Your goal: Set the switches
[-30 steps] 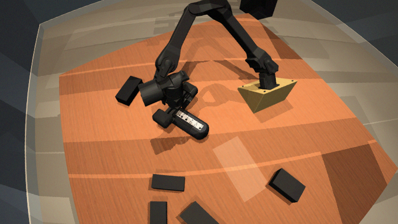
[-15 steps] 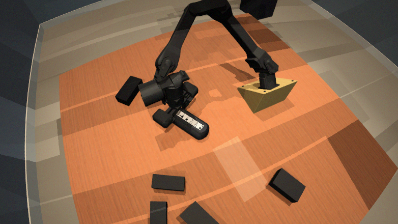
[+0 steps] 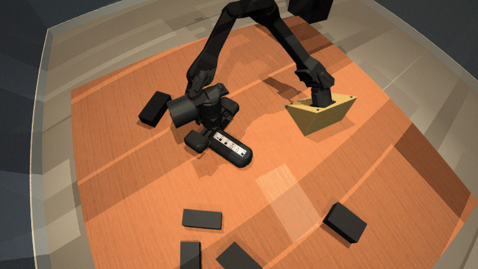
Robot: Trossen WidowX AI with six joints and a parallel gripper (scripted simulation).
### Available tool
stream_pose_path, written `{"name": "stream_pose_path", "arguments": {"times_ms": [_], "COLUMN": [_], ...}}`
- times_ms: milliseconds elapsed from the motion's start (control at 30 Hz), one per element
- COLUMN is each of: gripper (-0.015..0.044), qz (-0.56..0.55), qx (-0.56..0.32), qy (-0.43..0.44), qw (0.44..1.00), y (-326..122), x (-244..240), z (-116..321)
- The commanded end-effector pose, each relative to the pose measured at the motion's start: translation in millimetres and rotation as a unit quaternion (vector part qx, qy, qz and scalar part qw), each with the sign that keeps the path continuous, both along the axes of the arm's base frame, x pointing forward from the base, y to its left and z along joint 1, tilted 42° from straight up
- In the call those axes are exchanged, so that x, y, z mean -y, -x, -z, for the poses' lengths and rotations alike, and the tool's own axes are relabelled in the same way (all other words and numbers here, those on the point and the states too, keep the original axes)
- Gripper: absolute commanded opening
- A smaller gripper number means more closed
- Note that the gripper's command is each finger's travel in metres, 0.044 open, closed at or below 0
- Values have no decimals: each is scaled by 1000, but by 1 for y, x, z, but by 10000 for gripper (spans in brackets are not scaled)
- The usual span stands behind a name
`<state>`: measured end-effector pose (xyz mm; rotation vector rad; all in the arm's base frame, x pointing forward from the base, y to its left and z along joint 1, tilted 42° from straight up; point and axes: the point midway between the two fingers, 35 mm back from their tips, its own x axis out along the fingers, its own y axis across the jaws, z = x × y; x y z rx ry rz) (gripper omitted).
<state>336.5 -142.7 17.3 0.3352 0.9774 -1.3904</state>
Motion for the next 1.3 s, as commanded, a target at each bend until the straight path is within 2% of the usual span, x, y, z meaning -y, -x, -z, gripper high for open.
{"name": "stream_pose_path", "arguments": {"times_ms": [0,1267], "gripper": [336,336], "qz": [-3,-3], "qx": [3,3], "qy": [-1,-2], "qw": [1000,1000], "y": [-2,-1], "x": [-4,-31], "z": [-2,-15]}}
